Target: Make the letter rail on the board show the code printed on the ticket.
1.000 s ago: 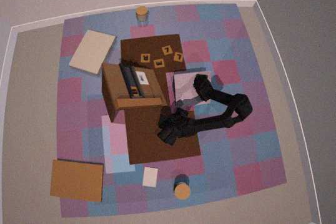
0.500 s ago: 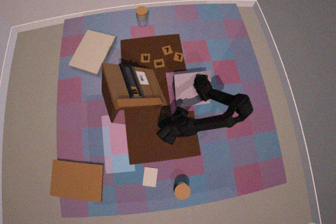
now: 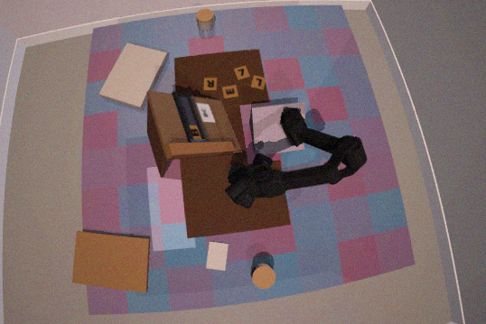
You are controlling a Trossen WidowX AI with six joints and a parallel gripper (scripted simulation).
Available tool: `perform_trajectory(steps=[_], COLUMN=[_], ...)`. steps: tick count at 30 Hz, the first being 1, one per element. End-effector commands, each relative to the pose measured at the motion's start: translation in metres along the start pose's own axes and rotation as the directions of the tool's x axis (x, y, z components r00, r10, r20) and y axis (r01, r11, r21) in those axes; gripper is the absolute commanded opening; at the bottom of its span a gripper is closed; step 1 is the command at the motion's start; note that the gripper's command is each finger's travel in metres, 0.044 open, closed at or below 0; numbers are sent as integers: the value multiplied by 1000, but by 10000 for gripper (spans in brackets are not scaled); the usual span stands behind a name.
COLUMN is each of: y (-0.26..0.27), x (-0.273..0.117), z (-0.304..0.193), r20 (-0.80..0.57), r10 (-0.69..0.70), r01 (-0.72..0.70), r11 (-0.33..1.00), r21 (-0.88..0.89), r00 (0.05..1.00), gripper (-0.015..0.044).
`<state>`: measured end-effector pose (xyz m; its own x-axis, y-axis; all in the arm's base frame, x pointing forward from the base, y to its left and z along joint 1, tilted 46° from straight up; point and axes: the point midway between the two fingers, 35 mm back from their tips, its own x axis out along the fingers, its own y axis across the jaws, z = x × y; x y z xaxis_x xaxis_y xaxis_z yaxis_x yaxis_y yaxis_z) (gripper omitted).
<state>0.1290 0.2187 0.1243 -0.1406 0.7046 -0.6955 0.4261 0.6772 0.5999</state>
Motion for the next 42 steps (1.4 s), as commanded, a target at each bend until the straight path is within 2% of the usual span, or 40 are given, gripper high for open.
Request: perform_trajectory(steps=[1,14,42], y=[0,6,56], x=[-3,-11,-39], z=[-1,24,64], r20=[-5,76,207], r10=[2,46,187], r01=[-2,-43,-80], r11=[1000,998,896], r21=[-6,-40,-437], r00=[1000,996,960], gripper=[0,0,0])
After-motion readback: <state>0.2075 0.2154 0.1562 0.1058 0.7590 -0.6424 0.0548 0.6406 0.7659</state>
